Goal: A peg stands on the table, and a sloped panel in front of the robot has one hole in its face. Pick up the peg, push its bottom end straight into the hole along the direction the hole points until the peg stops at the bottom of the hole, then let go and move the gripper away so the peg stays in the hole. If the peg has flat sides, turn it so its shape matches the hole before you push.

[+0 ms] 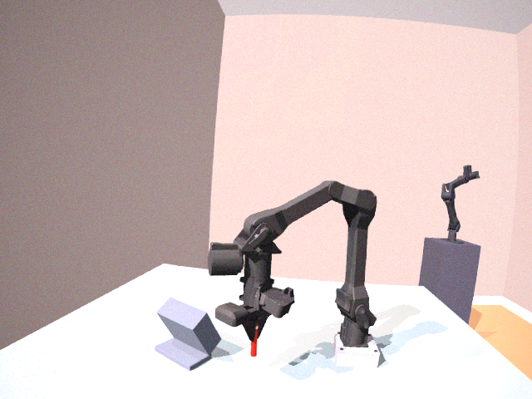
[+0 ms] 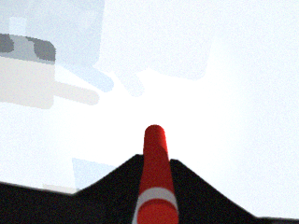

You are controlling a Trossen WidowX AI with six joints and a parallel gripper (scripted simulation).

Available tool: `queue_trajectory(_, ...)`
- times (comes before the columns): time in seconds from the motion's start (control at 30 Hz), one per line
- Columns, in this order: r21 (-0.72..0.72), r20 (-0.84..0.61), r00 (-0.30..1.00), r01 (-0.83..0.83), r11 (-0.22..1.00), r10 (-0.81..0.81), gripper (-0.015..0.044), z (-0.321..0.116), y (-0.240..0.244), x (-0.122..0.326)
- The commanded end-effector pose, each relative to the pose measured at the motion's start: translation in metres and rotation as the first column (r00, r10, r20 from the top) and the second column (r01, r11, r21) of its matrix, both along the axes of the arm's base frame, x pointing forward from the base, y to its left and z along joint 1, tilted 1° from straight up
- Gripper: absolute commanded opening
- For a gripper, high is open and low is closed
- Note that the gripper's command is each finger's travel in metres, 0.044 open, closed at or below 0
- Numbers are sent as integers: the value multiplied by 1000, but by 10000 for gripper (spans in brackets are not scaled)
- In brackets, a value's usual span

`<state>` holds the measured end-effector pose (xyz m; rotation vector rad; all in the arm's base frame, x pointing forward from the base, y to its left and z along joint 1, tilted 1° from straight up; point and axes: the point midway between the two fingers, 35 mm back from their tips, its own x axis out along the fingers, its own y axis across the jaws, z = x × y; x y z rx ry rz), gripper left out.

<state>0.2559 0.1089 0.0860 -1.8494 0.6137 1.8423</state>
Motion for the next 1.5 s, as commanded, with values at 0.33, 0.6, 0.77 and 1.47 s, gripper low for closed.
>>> queue_trajectory(0.33, 16, 1, 1000, -2, 1000, 2, 0, 29, -2, 0)
queue_trajectory(0.6, 49, -20, 1000, 8, 999, -7, 0, 28, -7, 4)
queue_trajectory(0.77, 70, -32, 999, 14, 997, -12, 0, 27, -9, 7)
queue_trajectory(1.47, 164, -73, 997, 45, 985, -34, 0, 25, -21, 18)
